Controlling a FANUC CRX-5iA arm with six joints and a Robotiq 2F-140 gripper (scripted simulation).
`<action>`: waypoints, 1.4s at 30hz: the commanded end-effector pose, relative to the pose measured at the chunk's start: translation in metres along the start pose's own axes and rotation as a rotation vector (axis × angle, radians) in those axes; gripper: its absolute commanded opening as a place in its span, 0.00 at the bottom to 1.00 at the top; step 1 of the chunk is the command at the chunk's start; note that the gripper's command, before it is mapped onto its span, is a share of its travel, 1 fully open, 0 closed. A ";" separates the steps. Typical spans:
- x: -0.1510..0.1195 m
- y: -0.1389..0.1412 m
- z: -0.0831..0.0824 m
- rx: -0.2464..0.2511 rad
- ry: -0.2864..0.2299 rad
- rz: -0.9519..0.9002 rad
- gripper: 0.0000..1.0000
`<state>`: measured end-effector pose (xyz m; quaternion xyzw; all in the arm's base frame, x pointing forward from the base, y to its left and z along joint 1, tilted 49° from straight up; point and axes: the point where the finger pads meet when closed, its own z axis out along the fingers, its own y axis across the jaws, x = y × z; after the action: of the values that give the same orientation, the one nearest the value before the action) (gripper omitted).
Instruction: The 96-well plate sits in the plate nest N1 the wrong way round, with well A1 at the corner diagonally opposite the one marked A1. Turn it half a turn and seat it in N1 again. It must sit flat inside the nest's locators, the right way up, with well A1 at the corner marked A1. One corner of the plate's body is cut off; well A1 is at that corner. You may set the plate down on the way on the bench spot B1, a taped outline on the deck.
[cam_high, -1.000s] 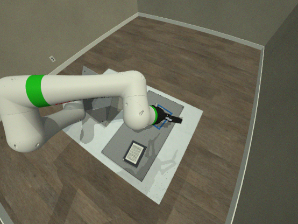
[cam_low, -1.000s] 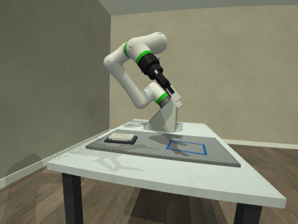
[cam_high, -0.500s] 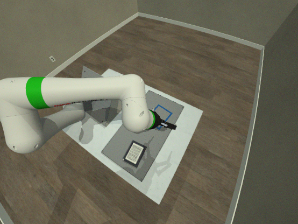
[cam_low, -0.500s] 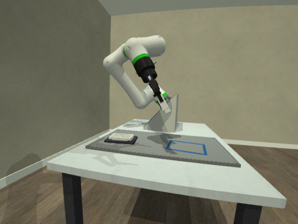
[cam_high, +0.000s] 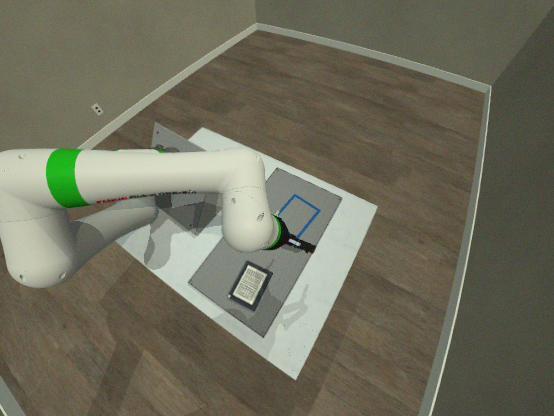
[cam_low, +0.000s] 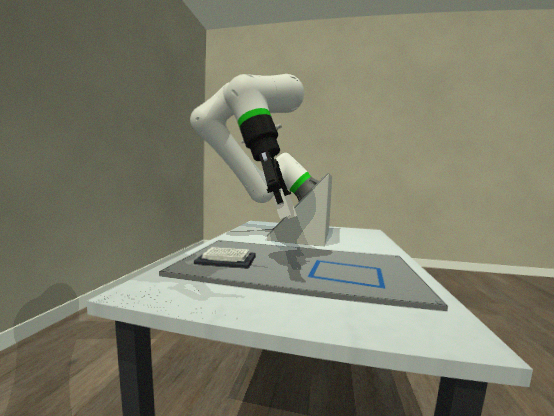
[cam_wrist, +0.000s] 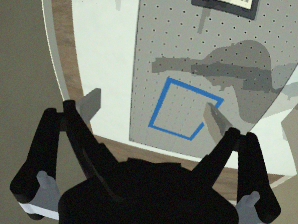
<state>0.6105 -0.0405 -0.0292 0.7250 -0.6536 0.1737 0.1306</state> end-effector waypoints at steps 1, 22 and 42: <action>0.015 0.006 0.001 -0.001 0.003 -0.001 1.00; 0.103 0.043 -0.005 -0.084 0.200 -0.031 1.00; 0.179 0.075 -0.021 -0.161 0.401 -0.054 1.00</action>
<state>0.5526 -0.1948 0.0586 0.6858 -0.6111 0.2514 0.3051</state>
